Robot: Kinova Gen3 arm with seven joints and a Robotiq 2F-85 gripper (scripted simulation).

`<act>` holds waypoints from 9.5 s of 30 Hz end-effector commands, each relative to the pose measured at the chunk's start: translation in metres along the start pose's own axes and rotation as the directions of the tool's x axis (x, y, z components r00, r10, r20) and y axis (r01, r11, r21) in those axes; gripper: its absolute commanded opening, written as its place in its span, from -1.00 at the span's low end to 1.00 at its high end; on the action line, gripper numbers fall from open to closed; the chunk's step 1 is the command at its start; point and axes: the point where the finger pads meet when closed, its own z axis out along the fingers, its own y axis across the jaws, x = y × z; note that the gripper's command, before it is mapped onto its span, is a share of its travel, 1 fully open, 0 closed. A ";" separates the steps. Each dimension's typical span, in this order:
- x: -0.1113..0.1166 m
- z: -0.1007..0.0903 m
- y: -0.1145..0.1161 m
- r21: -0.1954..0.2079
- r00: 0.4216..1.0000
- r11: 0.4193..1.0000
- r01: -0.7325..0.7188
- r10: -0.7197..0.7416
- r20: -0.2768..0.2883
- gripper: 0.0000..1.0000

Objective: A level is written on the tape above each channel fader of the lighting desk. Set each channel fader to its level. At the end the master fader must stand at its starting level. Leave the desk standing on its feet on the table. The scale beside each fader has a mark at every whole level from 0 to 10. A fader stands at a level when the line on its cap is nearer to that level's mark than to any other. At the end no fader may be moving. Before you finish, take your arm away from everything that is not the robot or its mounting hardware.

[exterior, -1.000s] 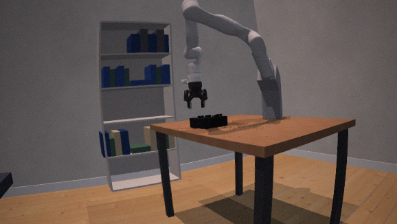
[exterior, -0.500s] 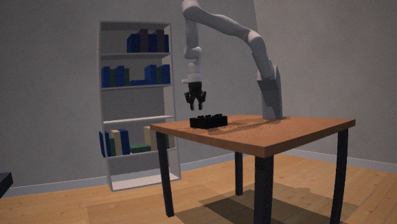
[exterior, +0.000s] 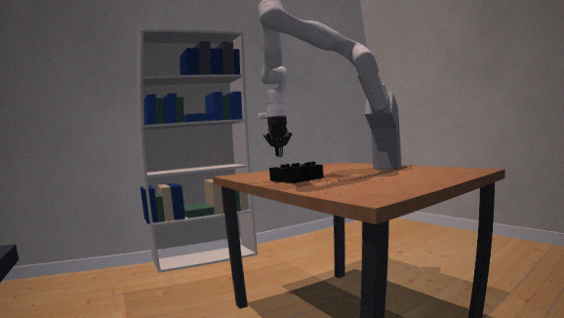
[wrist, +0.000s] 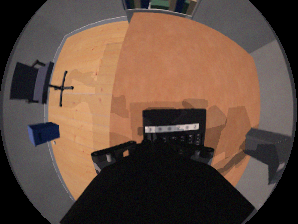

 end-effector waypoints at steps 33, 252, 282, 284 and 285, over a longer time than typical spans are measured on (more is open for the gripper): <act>0.001 0.006 -0.001 0.000 1.000 1.000 0.000 0.000 -0.001 -1.00; -0.011 0.035 -0.003 0.000 1.000 1.000 0.000 0.000 -0.001 -1.00; -0.026 0.035 -0.003 0.000 1.000 1.000 0.000 0.000 -0.001 -1.00; -0.027 0.035 -0.003 0.000 1.000 1.000 0.000 0.000 -0.001 -1.00; -0.027 0.035 -0.003 0.000 1.000 1.000 0.000 0.000 -0.001 -1.00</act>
